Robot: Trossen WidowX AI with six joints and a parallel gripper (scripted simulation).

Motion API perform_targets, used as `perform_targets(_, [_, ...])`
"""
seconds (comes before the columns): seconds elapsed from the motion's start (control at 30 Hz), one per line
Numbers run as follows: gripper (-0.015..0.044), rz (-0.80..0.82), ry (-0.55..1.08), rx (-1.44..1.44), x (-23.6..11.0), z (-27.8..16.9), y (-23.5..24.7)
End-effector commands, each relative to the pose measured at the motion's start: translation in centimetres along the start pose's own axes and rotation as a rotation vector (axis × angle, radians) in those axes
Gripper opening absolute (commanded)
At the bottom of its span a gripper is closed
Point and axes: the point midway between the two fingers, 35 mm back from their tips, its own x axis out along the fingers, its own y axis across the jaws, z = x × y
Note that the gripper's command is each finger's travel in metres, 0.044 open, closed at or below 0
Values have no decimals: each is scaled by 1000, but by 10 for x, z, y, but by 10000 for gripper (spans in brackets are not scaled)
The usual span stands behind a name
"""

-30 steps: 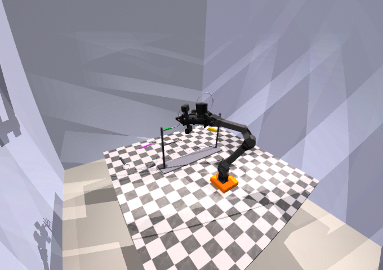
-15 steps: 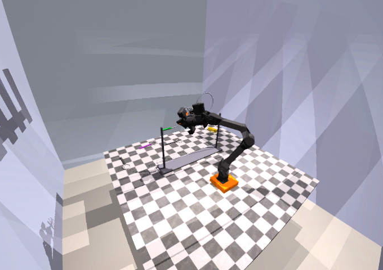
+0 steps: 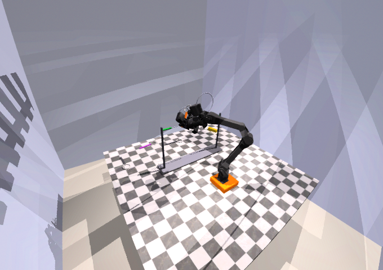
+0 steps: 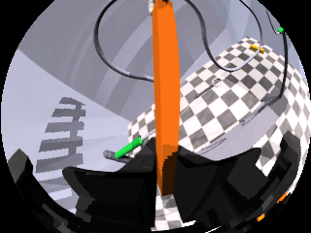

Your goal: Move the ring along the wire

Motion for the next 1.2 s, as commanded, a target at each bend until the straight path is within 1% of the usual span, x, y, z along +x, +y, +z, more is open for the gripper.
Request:
perform_targets(0.0, [-150,-55,-11,-95,2,0,-7])
perform_targets(1.17, [-150,-457,-103,-806,-5,24,-58])
